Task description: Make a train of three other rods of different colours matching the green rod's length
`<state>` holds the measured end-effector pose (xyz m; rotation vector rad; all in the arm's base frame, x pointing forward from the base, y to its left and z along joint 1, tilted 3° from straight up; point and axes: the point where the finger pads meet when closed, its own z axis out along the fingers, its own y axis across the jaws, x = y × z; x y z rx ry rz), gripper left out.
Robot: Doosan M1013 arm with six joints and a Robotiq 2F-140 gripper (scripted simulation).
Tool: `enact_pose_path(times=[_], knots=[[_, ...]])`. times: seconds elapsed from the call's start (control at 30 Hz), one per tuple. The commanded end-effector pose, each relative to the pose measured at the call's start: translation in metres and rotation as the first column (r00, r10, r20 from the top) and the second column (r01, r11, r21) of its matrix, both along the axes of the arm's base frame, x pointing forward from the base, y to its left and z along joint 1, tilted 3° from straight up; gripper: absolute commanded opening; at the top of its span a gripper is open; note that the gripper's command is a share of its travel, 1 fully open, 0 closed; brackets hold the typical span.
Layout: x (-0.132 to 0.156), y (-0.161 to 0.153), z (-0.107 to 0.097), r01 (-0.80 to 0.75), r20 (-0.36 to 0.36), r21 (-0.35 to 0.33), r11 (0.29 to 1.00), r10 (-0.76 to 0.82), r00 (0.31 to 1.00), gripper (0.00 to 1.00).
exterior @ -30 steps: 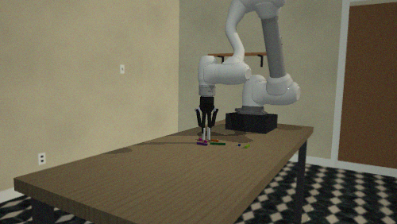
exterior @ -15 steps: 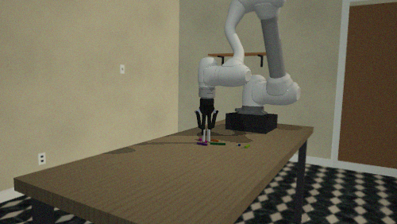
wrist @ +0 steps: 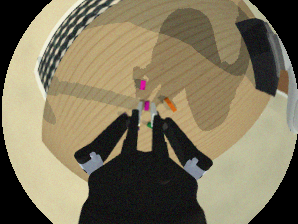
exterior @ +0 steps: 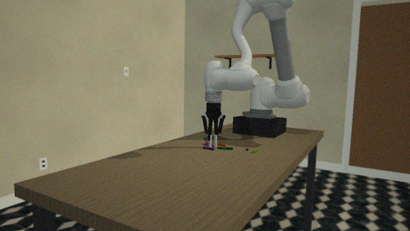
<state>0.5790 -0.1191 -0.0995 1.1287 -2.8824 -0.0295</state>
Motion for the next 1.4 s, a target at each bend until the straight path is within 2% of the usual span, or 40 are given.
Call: enact_pose_path(times=[0.0,1.07,1.1,1.37], knots=[[0.0,0.0001,0.0001,0.0,0.0,0.0,1.0,0.0,1.0,0.15],[0.0,0.0001,0.0001,0.0,0.0,0.0,1.0,0.0,1.0,0.15],[0.0,0.0001,0.0001,0.0,0.0,0.0,1.0,0.0,1.0,0.03],[0.0,0.0001,0.0001,0.0,0.0,0.0,1.0,0.0,1.0,0.03]])
